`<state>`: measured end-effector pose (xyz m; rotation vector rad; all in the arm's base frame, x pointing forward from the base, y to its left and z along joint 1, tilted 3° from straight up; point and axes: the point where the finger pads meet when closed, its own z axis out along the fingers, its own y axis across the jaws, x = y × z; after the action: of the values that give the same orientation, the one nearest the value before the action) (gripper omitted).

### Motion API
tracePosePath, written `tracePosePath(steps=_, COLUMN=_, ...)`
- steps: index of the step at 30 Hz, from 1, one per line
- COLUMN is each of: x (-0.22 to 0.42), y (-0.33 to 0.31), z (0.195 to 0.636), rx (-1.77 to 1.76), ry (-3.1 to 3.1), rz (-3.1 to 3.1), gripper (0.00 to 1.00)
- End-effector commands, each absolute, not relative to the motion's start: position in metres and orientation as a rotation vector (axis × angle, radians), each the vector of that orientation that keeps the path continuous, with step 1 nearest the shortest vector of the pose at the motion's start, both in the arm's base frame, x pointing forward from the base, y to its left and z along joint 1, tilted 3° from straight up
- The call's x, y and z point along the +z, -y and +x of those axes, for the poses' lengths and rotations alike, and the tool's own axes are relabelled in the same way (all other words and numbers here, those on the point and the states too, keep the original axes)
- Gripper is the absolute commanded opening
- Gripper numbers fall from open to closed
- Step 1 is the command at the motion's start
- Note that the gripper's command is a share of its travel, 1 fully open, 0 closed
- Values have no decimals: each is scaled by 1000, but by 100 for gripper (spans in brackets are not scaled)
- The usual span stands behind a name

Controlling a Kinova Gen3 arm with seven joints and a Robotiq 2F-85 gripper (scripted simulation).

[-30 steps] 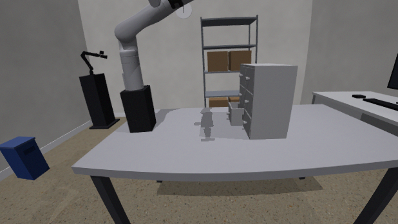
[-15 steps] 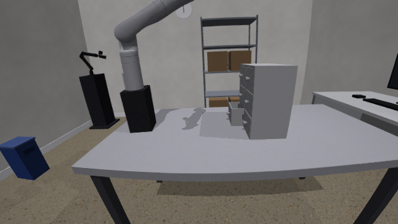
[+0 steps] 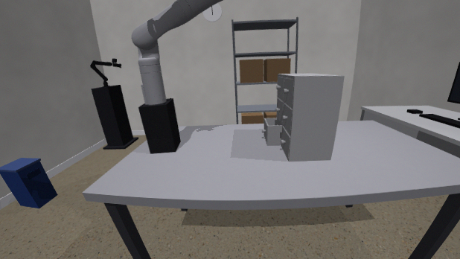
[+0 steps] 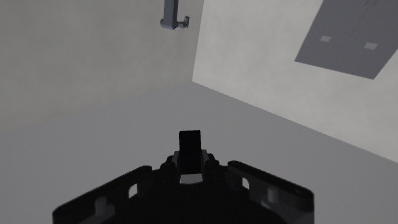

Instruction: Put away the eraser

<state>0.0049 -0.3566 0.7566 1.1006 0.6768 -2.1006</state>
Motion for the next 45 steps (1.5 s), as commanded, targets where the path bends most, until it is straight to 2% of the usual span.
tracePosePath(steps=1, x=791, y=313, z=-27, rx=-2099, ry=-493, rz=1111, gripper=19)
tracePosePath(steps=5, x=830, y=230, z=-70, rx=-2057, ry=-184, rz=1084, gripper=19)
tracePosePath(steps=7, x=830, y=230, z=-70, rx=-2057, ry=-184, rz=1084, gripper=19)
tracePosePath(steps=14, x=865, y=64, z=-123, rx=-1944, ry=324, rz=941, gripper=19)
tracePosePath(steps=22, x=847, y=-138, z=-142, rx=-1764, ry=823, rz=650, gripper=19)
tracePosePath(steps=24, x=847, y=-138, z=-142, rx=-1764, ry=823, rz=650, gripper=19)
tracePosePath(steps=30, x=794, y=-280, z=-126, rx=-1604, ry=1123, rz=360, gripper=19)
tracePosePath(steps=36, x=713, y=-401, z=-86, rx=-1432, ry=1352, rz=28, gripper=19)
tracePosePath(steps=39, x=665, y=-450, z=-59, rx=-1343, ry=1438, rz=-149, gripper=19)
tracePosePath(steps=41, x=665, y=-450, z=-59, rx=-1343, ry=1438, rz=-149, gripper=19)
tracePosePath(steps=45, x=595, y=-502, z=-18, rx=-1224, ry=1525, rz=-392, gripper=19)
